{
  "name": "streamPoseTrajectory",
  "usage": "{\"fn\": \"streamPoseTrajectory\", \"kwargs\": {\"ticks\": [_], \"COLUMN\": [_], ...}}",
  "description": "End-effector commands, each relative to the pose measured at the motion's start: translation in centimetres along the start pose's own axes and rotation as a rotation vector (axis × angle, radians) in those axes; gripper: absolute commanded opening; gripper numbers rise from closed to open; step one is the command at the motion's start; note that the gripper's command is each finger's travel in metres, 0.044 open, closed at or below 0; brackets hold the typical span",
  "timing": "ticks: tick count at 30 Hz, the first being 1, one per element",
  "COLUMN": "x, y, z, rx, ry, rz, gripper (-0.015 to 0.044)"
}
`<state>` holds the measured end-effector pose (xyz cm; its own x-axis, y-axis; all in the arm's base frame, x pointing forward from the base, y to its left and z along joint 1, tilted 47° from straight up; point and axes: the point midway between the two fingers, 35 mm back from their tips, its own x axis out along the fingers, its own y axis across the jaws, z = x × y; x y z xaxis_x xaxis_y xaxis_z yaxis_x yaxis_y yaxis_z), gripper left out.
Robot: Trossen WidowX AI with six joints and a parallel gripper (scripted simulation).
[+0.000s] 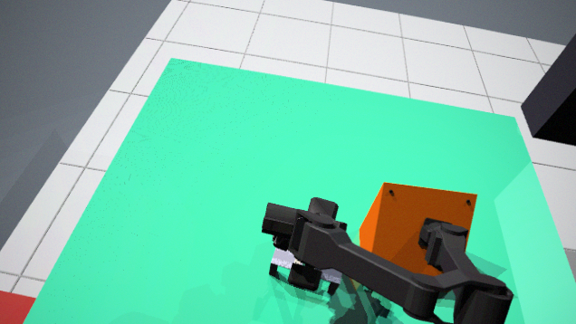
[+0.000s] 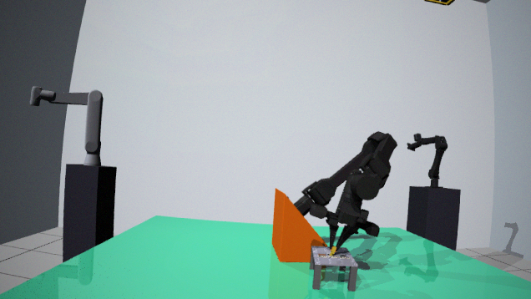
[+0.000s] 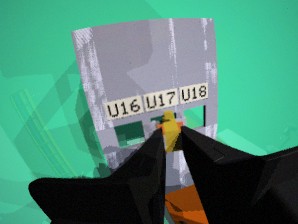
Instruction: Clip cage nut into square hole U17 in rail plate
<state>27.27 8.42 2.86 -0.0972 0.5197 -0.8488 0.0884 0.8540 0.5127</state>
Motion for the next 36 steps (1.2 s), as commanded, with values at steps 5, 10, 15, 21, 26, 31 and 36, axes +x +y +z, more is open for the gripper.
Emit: {"fn": "streamPoseTrajectory", "kwargs": {"ticks": [5, 10, 15, 21, 26, 31, 36], "x": [0.04, 0.05, 0.06, 0.07, 0.09, 0.09, 0.10], "y": [0.08, 0.14, 0.19, 0.24, 0.32, 0.35, 0.42], "z": [-0.03, -0.03, -0.03, -0.07, -0.09, -0.10, -0.11], "rx": [0.002, 0.002, 0.002, 0.003, 0.003, 0.003, 0.003], "ry": [0.002, 0.002, 0.002, 0.002, 0.002, 0.002, 0.002], "rz": [-0.017, -0.027, -0.038, -0.047, -0.060, -0.066, -0.077], "gripper": [0.0034, 0.0034, 0.0034, 0.0034, 0.0034, 0.0034, 0.0034]}}
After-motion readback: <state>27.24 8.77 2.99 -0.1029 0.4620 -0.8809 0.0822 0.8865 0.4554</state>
